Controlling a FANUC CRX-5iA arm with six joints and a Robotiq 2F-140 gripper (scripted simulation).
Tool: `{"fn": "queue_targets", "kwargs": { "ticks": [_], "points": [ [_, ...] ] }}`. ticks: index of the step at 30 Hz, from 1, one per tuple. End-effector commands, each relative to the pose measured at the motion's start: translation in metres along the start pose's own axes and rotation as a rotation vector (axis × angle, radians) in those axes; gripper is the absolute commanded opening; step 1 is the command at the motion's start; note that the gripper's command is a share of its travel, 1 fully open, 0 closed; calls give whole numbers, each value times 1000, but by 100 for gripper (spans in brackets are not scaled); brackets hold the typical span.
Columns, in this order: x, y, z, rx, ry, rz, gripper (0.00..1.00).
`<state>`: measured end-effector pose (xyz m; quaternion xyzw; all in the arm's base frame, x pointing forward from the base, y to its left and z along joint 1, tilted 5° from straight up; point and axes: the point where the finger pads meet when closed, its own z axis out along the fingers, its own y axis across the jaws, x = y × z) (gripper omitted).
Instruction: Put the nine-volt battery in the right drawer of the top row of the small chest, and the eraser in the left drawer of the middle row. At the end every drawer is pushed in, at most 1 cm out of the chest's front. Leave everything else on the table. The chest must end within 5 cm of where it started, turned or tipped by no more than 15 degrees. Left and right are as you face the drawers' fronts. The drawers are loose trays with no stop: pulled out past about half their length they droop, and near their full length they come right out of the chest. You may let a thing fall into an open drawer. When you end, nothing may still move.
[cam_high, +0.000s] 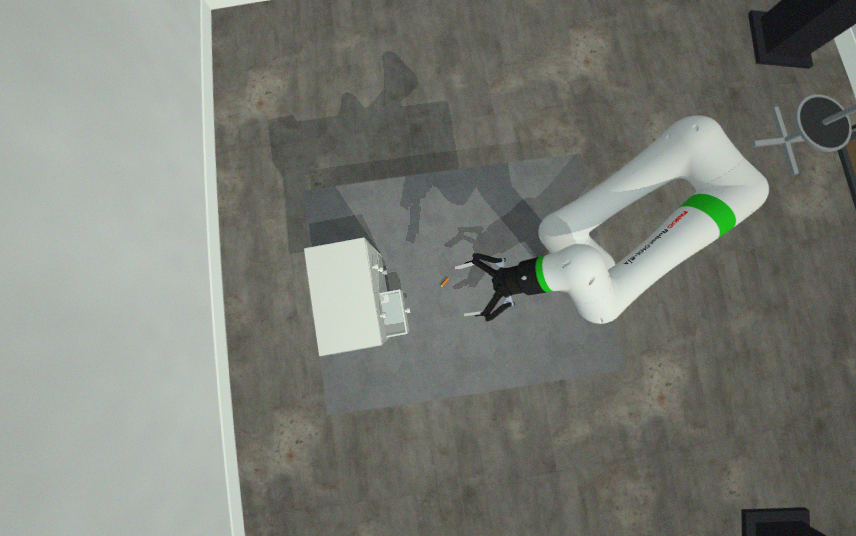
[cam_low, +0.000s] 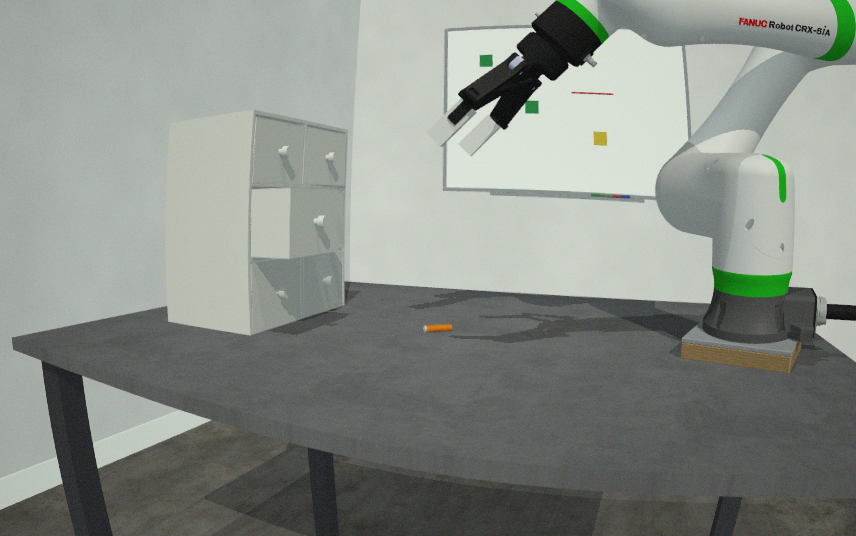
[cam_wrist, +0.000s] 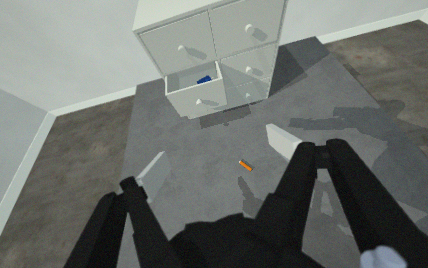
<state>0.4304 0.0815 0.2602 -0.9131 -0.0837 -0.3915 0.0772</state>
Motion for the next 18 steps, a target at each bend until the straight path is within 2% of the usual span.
{"fn": "queue_targets", "kwargs": {
  "ticks": [1, 18],
  "points": [
    [-1, 0, -2, 0, 1, 0, 100],
    [-2, 0, -4, -1, -16, 0, 100]
  ]
}}
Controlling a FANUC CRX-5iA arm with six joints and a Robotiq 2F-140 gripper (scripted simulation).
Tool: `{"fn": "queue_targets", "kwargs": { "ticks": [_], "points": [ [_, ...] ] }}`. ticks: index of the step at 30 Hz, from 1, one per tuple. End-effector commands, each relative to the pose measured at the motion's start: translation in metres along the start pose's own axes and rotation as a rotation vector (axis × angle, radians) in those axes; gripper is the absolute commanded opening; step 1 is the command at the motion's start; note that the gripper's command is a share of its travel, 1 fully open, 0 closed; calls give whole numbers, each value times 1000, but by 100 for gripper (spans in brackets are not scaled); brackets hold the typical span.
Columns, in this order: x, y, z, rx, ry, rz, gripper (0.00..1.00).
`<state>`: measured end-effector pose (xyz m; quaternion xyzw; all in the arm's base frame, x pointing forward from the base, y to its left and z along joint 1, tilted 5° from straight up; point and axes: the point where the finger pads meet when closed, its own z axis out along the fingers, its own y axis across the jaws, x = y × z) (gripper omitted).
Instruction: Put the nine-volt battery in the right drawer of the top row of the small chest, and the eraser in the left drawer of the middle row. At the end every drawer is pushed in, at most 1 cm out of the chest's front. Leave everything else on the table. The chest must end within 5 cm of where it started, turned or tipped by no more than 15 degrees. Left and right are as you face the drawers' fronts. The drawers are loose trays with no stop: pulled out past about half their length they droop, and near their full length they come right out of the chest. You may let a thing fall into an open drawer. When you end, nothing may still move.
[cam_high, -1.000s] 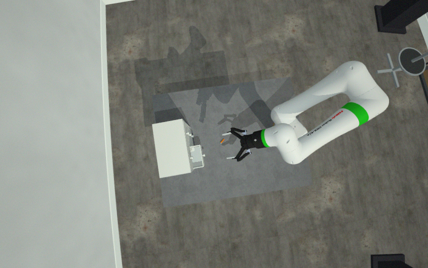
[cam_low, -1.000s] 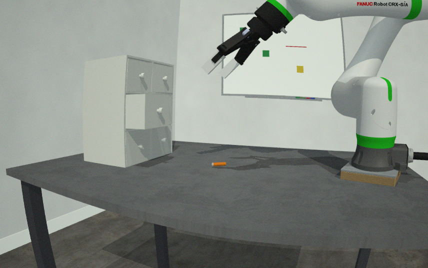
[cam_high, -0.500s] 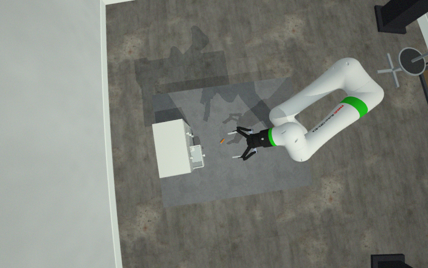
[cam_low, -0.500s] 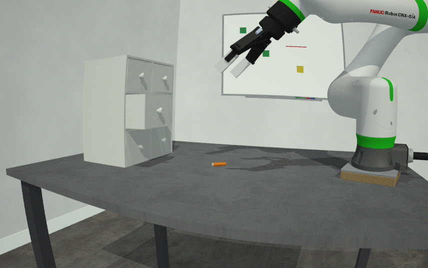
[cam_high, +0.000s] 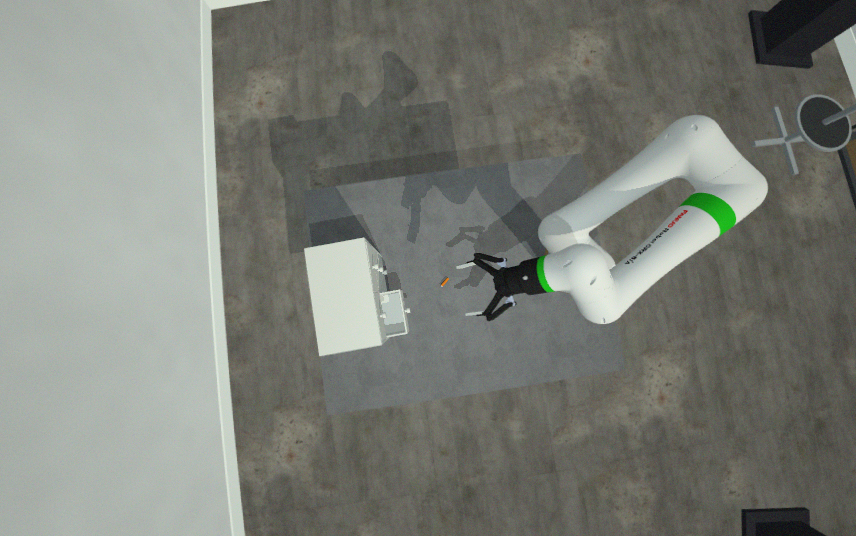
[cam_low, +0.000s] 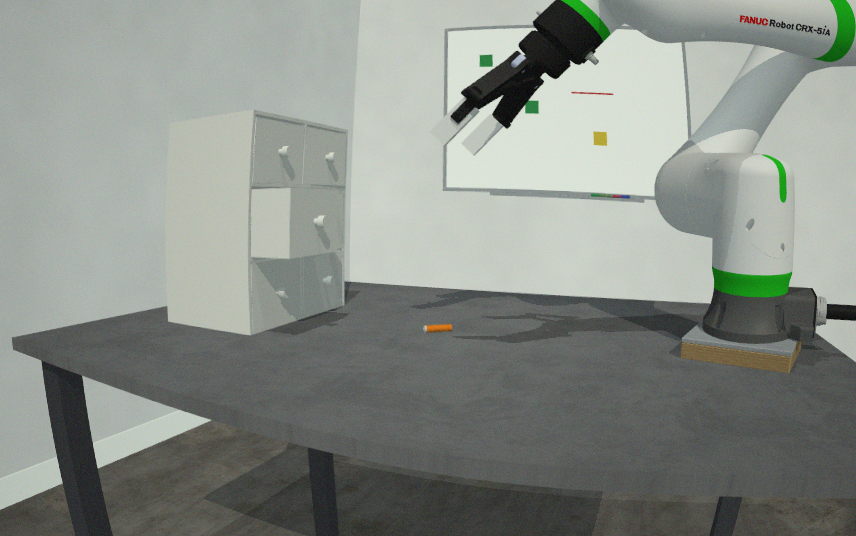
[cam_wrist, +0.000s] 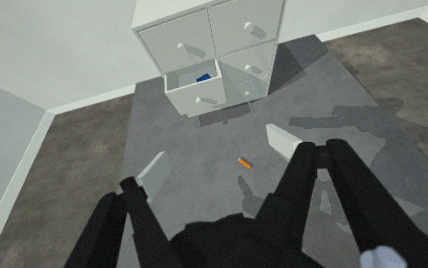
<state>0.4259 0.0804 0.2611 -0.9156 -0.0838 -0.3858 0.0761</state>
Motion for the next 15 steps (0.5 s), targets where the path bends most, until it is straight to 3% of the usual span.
{"fn": "queue_targets", "kwargs": {
  "ticks": [1, 8, 15],
  "points": [
    [0, 0, 0, 0, -4, 0, 100],
    [3, 0, -3, 1, -92, 0, 100],
    [9, 0, -10, 0, -259, 0, 100]
  ]
}}
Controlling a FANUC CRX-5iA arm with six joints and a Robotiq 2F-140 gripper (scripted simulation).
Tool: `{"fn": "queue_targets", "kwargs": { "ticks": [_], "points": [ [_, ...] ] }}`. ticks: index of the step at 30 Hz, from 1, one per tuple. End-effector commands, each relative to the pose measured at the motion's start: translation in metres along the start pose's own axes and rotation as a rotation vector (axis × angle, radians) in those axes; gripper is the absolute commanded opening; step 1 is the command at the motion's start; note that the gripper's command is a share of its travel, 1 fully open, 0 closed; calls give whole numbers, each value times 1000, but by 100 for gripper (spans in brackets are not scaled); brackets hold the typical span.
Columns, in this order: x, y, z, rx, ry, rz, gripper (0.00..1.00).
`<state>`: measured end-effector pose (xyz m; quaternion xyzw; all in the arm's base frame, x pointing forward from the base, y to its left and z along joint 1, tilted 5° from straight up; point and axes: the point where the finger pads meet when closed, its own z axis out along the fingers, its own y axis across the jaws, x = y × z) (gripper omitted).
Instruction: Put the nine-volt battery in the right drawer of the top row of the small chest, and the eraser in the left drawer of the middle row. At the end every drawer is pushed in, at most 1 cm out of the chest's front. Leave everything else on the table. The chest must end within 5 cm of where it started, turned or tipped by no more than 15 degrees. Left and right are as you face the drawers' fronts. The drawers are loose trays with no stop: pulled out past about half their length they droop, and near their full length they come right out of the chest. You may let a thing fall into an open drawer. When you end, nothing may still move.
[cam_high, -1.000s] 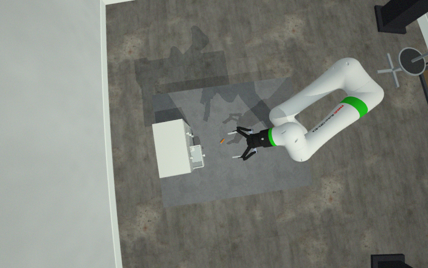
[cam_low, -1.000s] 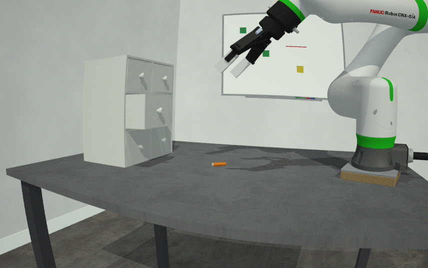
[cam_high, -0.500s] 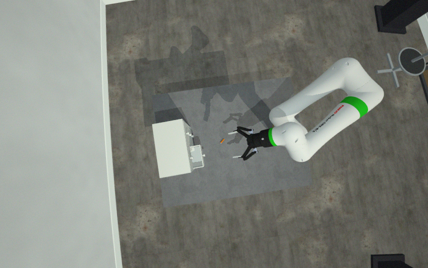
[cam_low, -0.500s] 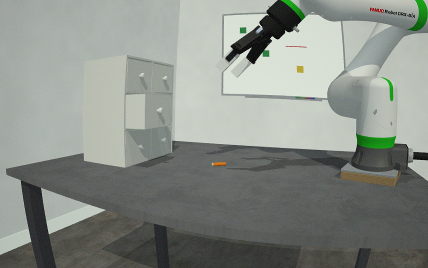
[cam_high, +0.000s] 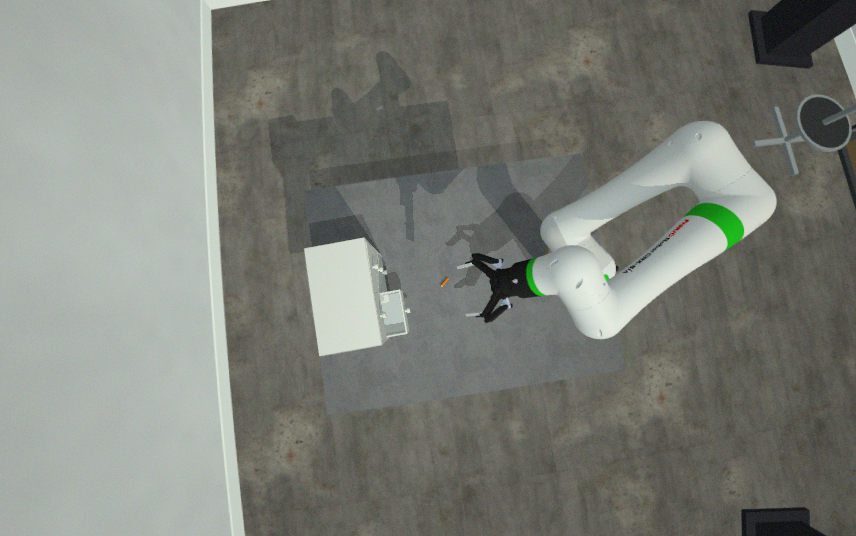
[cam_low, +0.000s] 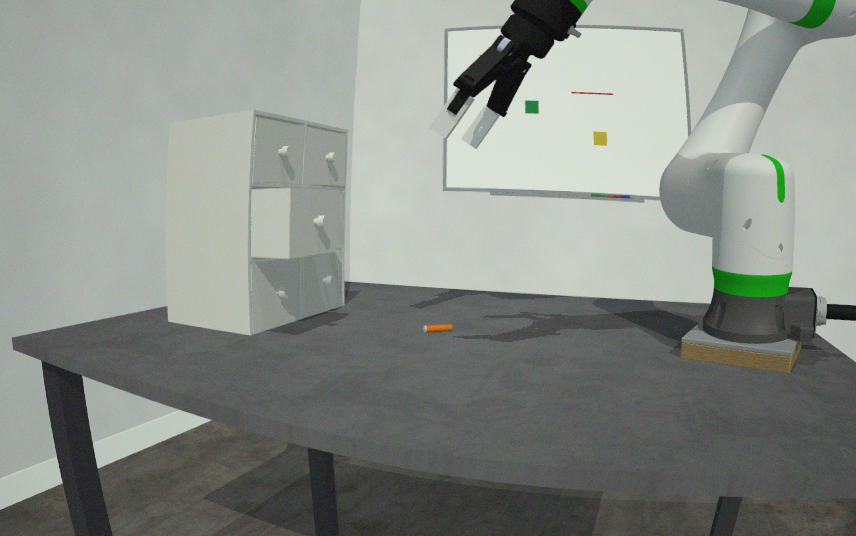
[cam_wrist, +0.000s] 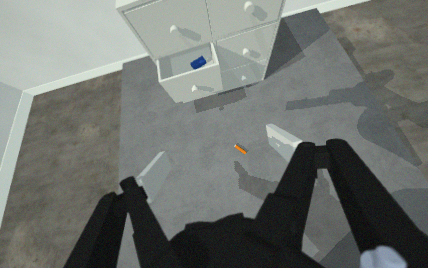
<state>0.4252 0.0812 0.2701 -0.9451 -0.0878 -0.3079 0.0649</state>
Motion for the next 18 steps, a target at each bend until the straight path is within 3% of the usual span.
{"fn": "queue_targets", "kwargs": {
  "ticks": [1, 3, 12, 18],
  "points": [
    [4, 1, -5, 9, -120, -2, 100],
    [4, 1, -5, 9, -120, -2, 100],
    [12, 1, -16, 9, -392, -4, 100],
    [16, 1, -22, 9, -531, -4, 100]
  ]
}}
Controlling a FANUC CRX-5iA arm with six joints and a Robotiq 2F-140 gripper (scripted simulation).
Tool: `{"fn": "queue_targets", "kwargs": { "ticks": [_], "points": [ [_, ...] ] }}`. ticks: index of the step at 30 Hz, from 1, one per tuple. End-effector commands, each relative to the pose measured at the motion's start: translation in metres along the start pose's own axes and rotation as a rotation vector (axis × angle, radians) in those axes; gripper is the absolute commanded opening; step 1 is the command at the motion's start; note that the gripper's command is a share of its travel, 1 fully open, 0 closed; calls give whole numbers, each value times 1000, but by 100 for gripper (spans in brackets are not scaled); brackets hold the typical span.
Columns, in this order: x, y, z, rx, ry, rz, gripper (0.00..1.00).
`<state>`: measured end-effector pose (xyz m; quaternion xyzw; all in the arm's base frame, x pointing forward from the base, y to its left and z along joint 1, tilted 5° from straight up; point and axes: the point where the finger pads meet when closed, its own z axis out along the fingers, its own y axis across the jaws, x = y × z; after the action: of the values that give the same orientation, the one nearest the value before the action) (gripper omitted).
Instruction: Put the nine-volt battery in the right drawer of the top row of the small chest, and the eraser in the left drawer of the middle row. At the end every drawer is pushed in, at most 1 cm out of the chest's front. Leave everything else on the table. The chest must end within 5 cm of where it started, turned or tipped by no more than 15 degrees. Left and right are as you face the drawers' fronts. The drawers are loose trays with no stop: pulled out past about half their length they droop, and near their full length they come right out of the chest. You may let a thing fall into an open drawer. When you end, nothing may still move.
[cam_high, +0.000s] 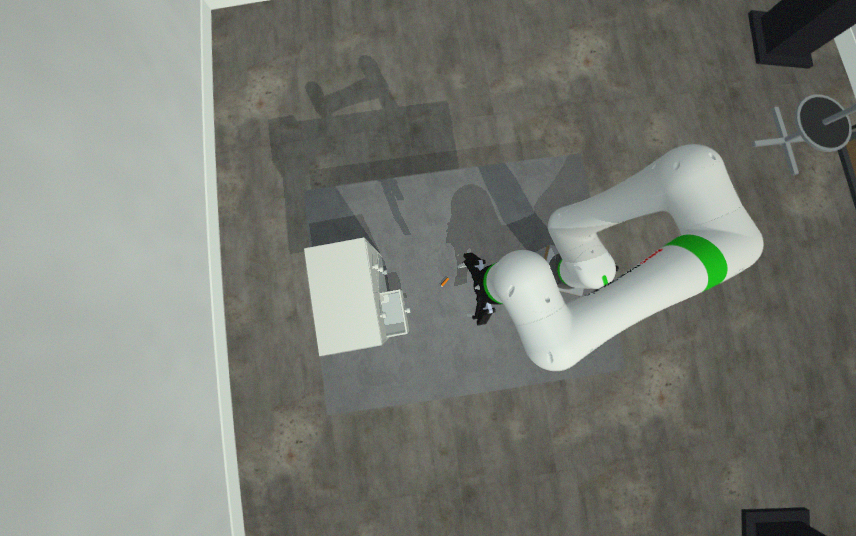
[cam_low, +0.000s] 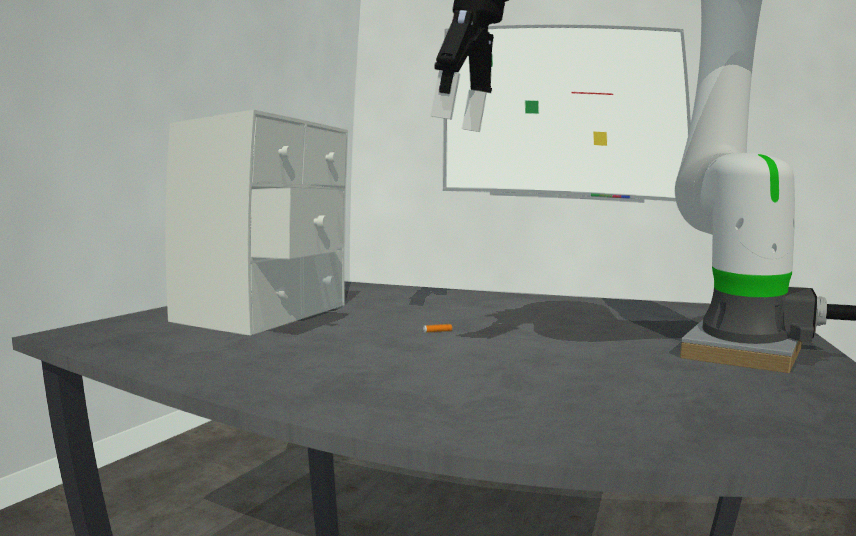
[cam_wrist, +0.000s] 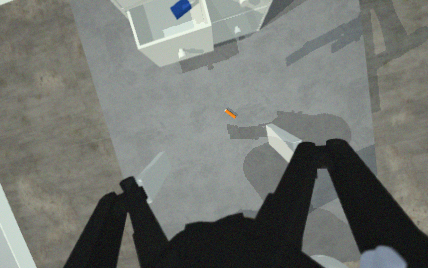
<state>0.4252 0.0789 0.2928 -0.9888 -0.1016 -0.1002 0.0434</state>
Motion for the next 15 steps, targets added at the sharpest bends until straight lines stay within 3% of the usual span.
{"fn": "queue_targets", "kwargs": {
  "ticks": [1, 8, 15],
  "points": [
    [1, 1, -4, 10, -102, -2, 100],
    [1, 1, -7, 10, -167, -2, 100],
    [1, 1, -8, 10, -176, -2, 100]
  ]
}}
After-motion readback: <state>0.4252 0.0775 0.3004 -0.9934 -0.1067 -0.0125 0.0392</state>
